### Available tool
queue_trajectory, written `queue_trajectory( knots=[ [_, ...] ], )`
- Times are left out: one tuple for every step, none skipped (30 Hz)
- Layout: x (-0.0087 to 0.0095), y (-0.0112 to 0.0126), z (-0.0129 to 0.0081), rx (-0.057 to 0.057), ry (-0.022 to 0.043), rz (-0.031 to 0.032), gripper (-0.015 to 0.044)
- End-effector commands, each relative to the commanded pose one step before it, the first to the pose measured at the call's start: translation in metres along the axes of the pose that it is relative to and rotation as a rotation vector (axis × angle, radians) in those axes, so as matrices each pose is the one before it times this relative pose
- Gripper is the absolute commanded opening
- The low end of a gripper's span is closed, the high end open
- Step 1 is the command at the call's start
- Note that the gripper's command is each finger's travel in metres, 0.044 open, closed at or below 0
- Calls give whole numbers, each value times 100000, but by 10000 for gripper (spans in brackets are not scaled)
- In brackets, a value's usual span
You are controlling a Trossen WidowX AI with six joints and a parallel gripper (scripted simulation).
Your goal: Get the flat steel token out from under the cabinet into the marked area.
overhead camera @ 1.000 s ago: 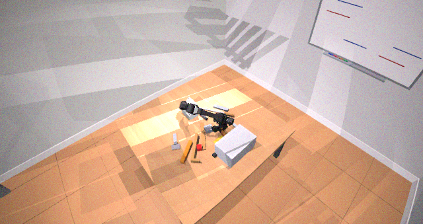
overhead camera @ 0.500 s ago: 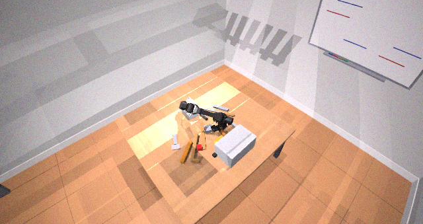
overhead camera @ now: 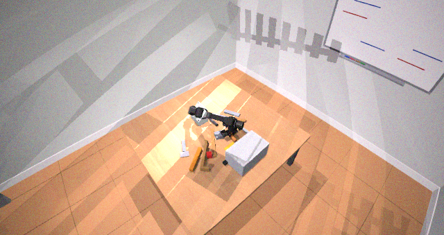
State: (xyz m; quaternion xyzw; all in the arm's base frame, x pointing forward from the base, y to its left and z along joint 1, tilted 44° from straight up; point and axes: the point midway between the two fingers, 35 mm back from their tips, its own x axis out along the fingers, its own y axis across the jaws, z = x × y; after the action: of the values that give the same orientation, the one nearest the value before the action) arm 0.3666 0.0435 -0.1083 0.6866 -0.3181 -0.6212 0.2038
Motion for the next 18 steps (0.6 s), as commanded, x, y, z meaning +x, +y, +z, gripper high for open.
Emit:
queue_trajectory(
  knots=[
    [77,57,679,-84,-344,216,0],
    [1,-9,112,-4,-5,-2,0],
    [1,-9,112,-4,-5,-2,0],
    [1,-9,112,-4,-5,-2,0],
    [1,-9,112,-4,-5,-2,0],
    [1,-9,112,-4,-5,-2,0],
    [1,-10,119,-4,-5,-2,0],
    [1,-10,119,-4,-5,-2,0],
    [1,-10,118,-4,-5,-2,0],
    [1,-10,118,-4,-5,-2,0],
    [1,-10,118,-4,-5,-2,0],
    [1,-10,118,-4,-5,-2,0],
    [1,-10,118,-4,-5,-2,0],
    [1,-10,118,-4,-5,-2,0],
    [1,-10,118,-4,-5,-2,0],
    [1,-10,118,-4,-5,-2,0],
    [1,-10,118,-4,-5,-2,0],
    [1,-10,125,-4,-5,-2,0]
  ],
)
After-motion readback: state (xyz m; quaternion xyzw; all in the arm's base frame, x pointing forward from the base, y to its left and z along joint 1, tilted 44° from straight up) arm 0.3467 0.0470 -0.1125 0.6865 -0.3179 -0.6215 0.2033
